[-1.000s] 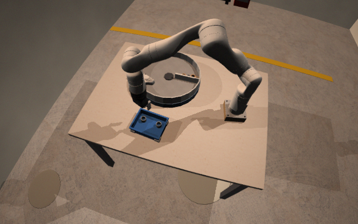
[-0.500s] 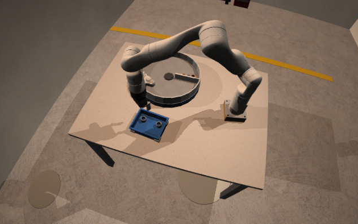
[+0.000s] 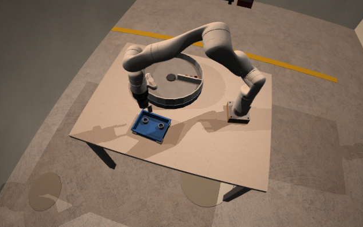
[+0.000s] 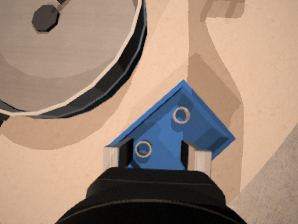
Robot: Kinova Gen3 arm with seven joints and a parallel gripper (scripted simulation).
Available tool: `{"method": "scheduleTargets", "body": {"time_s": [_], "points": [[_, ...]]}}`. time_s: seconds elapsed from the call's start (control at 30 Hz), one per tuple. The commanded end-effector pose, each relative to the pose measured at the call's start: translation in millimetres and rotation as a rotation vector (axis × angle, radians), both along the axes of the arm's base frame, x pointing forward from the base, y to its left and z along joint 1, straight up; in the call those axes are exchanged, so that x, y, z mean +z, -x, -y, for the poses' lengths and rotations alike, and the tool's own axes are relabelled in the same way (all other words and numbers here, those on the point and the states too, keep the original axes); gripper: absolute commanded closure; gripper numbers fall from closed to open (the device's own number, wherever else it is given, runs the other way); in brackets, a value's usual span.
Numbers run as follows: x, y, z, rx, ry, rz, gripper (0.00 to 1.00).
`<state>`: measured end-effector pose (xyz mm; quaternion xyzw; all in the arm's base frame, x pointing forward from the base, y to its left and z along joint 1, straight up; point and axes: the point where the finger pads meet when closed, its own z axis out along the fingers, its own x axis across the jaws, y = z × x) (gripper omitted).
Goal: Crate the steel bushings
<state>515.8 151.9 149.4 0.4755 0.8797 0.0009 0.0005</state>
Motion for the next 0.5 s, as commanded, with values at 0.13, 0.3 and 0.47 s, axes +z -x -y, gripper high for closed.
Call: {"method": "scheduleTargets", "body": {"time_s": [0.13, 0.3, 0.47], "points": [[2.2, 1.0, -1.2, -0.095, -0.001, 0.002, 0.0], [3.8, 3.2, -2.5, -0.238, -0.001, 0.002, 0.0], [3.8, 3.2, -2.5, -0.238, -0.001, 0.002, 0.0]]}}
